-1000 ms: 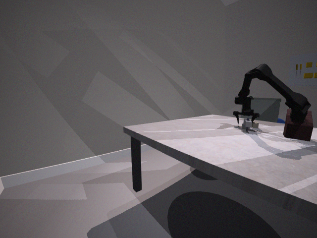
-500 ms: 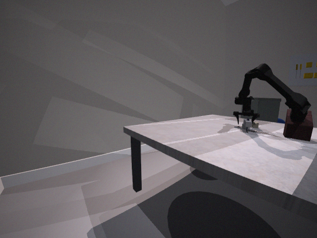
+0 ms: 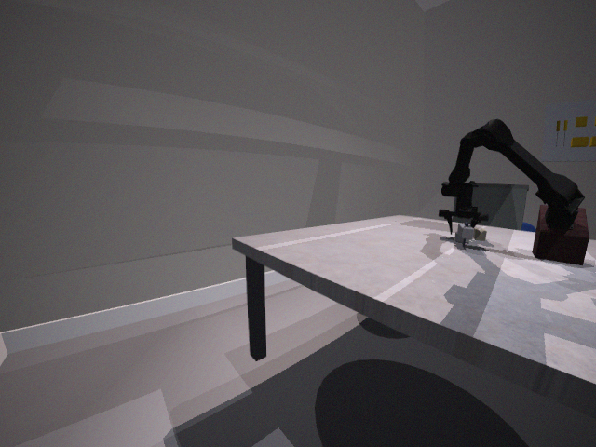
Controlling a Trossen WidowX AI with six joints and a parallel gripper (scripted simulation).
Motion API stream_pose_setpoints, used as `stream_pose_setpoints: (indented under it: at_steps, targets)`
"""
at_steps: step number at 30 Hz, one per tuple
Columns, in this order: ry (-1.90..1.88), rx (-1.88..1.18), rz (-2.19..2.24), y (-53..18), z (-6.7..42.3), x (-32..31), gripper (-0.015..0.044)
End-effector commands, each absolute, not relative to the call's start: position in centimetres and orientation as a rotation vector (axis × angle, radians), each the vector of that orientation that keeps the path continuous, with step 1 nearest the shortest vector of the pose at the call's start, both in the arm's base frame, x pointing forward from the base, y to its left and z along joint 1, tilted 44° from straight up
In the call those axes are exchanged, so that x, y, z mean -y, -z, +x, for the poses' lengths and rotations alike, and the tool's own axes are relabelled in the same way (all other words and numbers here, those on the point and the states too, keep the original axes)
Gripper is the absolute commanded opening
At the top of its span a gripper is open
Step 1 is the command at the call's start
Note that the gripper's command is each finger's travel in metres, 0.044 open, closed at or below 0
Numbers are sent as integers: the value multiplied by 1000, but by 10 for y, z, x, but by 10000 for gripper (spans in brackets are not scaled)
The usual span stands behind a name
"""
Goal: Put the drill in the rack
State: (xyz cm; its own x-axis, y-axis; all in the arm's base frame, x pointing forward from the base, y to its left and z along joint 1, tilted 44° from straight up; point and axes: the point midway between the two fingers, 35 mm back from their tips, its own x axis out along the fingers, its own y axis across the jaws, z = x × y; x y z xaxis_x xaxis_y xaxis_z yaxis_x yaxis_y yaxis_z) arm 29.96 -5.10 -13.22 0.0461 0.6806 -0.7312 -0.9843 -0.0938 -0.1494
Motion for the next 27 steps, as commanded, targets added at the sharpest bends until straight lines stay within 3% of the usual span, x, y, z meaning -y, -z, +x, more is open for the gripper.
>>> stream_pose_setpoints:
  at_steps: [1,8,15,27]
  targets:
    - [-1495,-504,-787,132,300,51,230]
    - [-1495,-504,-787,132,300,51,46]
    - [-1495,-504,-787,132,300,51,0]
    - [-1495,-504,-778,130,296,54,0]
